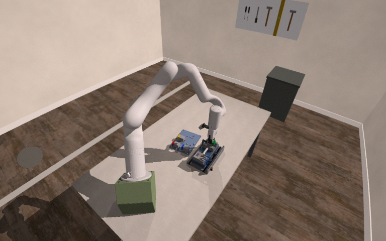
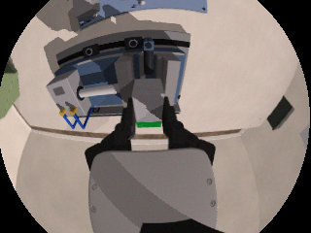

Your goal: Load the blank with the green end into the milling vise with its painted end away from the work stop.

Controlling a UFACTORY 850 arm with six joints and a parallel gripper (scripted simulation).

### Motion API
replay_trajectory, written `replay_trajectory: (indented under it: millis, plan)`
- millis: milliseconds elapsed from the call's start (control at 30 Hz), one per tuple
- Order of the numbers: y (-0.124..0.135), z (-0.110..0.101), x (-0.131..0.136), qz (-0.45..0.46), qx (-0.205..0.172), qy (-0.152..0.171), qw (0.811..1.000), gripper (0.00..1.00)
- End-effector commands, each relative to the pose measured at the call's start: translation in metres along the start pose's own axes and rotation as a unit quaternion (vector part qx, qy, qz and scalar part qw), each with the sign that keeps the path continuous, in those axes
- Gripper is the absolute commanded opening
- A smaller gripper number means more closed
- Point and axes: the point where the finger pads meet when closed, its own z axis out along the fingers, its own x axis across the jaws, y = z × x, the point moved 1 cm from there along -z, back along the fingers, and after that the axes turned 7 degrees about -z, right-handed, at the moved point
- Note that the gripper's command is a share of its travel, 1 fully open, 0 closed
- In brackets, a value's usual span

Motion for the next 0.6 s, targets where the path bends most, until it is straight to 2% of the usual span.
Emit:
replay_trajectory:
  millis: [0,567]
  plan:
    - [0.0004,-0.0004,0.0007,0.0,-0.001,0.001,1.0,0.0]
    - [0.0005,0.0011,0.0007,0.0,-0.001,0.001,1.0,0.0]
